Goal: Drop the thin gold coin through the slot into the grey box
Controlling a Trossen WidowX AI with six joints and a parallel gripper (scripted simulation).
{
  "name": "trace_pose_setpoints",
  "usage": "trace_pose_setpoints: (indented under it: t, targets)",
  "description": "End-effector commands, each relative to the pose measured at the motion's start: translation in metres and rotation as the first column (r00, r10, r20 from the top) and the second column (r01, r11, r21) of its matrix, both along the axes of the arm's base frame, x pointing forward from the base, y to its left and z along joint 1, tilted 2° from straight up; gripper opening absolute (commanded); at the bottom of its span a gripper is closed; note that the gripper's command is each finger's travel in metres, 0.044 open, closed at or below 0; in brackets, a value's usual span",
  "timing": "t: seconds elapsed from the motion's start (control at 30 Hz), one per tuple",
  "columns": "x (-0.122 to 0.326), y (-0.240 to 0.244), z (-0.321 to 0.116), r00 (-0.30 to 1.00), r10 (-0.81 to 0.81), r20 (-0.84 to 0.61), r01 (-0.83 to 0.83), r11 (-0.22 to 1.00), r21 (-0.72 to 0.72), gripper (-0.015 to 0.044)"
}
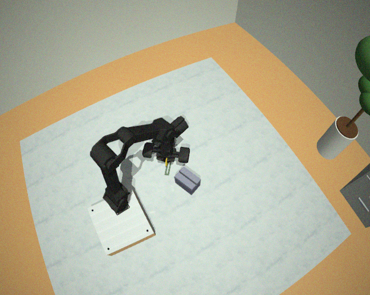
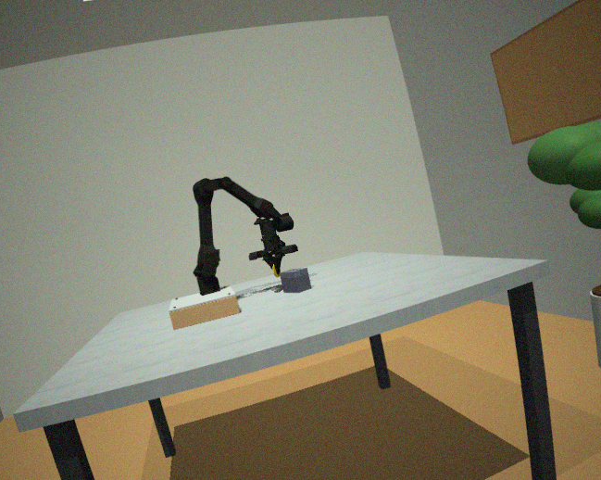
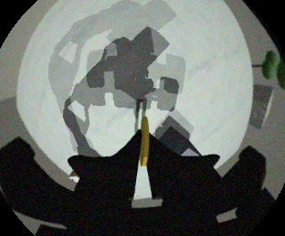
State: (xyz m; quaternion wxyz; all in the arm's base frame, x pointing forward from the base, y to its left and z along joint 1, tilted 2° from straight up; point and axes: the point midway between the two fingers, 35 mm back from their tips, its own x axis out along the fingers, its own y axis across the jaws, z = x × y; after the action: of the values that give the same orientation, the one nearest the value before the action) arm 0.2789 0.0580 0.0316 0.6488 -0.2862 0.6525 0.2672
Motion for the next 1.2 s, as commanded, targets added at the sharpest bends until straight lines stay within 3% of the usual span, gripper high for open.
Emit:
trace_pose_setpoints:
  t: [0.0,0.53,0.83,1.17]
  targets:
    - [0.002,0.001,0.014,1.0,-0.001,0.018,0.001,1.0,0.005,0.0]
    - [-0.002,0.001,0.044,1.0,0.022,0.017,-0.022,1.0,0.005,0.0]
    - [-0.003,-0.001,0.044,0.947,0.321,0.009,-0.321,0.947,-0.001,0.0]
    - [-0.004,-0.002,0.044,0.783,0.622,-0.001,-0.622,0.783,-0.005,0.0]
